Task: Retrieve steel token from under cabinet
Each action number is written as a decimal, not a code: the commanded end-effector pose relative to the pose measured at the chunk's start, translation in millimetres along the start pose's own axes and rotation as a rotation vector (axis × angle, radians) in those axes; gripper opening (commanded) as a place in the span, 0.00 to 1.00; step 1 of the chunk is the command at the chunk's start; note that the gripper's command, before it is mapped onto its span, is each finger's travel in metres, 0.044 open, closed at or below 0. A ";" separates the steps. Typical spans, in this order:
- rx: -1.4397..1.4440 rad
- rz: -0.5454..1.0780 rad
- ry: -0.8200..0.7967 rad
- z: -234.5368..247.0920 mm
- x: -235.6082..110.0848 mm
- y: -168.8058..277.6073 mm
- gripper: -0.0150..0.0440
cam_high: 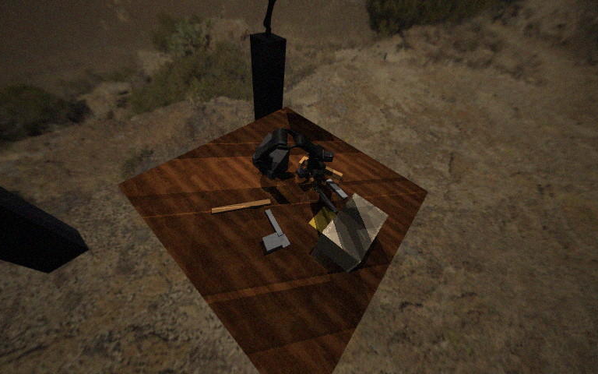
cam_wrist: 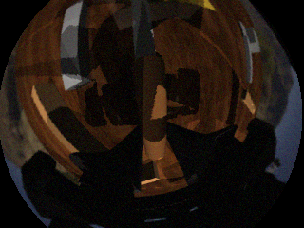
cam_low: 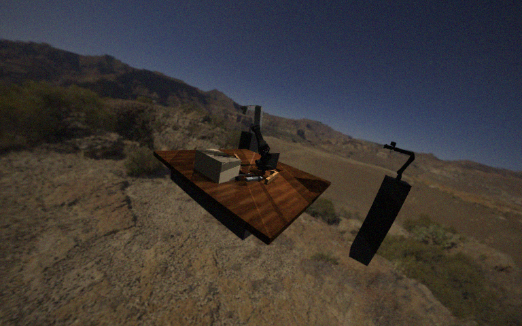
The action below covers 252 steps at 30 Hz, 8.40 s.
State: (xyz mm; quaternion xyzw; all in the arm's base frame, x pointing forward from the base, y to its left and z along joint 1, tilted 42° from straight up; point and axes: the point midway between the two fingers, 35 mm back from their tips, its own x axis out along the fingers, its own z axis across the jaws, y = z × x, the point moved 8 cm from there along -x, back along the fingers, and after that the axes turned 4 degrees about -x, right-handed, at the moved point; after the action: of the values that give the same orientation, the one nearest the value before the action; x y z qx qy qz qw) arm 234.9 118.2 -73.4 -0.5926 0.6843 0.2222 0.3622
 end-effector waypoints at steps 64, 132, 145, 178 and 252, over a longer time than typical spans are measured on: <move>-0.060 0.000 0.005 -1.7 -0.9 -84.2 0.25; -0.058 -0.003 0.006 -2.8 -2.5 -160.0 0.25; -0.057 -0.004 0.006 -3.0 -2.7 -172.1 0.25; -0.057 -0.004 0.008 -19.4 -0.7 -187.5 0.25; -0.059 -0.002 0.010 -61.0 0.2 -164.5 0.25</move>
State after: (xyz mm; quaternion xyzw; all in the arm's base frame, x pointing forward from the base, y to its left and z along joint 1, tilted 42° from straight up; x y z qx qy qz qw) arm 386.7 39.7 -12.5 -0.6055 0.6774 0.2385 0.3430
